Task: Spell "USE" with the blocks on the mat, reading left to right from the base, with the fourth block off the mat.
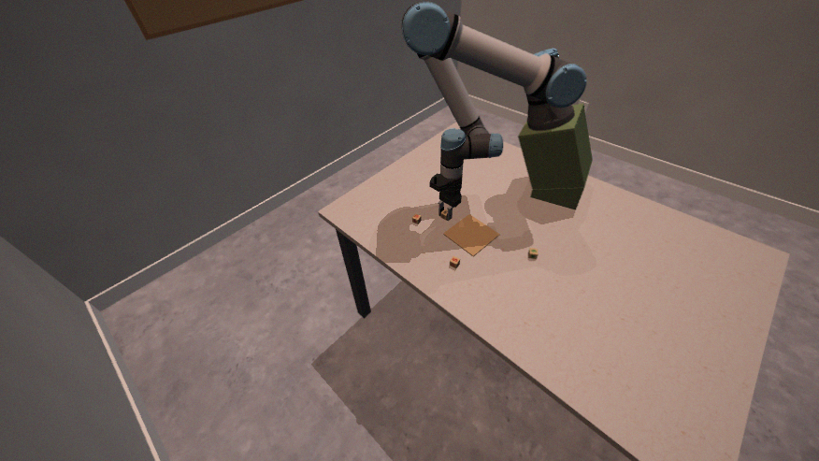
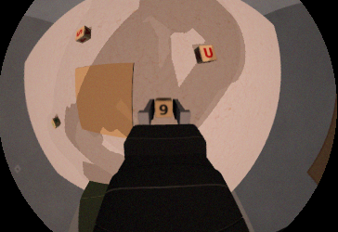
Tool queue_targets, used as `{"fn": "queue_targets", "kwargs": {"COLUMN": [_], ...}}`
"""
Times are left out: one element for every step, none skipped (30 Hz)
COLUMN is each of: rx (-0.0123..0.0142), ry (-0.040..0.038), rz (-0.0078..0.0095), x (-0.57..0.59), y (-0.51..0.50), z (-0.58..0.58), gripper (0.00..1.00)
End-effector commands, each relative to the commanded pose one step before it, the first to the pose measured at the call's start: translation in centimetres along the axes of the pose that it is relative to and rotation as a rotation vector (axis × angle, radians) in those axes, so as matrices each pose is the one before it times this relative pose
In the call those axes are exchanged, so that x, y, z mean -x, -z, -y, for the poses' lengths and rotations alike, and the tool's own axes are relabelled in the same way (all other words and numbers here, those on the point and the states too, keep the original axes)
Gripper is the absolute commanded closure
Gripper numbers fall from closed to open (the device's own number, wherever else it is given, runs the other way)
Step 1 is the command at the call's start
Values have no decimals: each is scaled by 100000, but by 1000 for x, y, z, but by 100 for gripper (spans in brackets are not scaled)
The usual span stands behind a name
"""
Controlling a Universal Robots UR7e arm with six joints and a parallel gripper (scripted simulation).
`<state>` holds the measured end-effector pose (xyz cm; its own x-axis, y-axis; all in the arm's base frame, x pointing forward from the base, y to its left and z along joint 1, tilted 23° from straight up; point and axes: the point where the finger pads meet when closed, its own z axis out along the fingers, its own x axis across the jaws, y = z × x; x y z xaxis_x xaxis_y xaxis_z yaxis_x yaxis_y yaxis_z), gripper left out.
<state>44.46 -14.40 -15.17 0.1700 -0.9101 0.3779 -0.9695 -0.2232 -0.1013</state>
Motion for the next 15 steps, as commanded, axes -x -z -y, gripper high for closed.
{"fn": "queue_targets", "kwargs": {"rx": [-95,0,0,0,0,0,0,0,0,0,0,0,0,0,0], "ry": [0,0,0,0,0,0,0,0,0,0,0,0,0,0,0], "rz": [-64,0,0,0,0,0,0,0,0,0,0,0,0,0,0], "x": [-18,0,0,0,0,0,0,0,0,0,0,0,0,0,0], "y": [37,0,0,0,0,0,0,0,0,0,0,0,1,9,0], "z": [33,0,0,0,0,0,0,0,0,0,0,0,0,0,0], "gripper": [27,27,27,21,21,21,21,21,21,21,21,21,21,21,21]}}
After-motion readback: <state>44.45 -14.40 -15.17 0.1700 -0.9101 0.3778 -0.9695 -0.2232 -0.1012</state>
